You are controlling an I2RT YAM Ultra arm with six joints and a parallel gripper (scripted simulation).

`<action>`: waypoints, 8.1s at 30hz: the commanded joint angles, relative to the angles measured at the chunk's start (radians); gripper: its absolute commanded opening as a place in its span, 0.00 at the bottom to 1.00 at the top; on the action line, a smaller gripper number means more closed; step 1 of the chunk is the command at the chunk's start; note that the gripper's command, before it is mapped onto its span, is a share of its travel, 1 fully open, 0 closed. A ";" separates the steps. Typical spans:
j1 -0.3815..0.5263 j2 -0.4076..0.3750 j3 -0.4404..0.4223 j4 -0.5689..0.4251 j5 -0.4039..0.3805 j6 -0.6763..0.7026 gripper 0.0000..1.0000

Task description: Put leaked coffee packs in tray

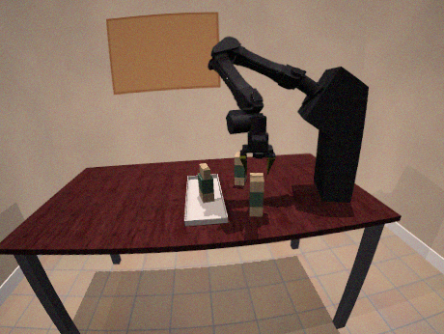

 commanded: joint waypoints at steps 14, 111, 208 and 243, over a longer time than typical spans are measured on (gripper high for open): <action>0.026 -0.015 0.017 -0.013 -0.004 0.009 0.76; -0.071 0.166 0.105 0.137 -0.075 -0.079 0.76; 0.043 -0.049 -0.018 -0.045 0.009 0.024 0.23; 0.043 -0.049 -0.018 -0.045 0.009 0.025 0.23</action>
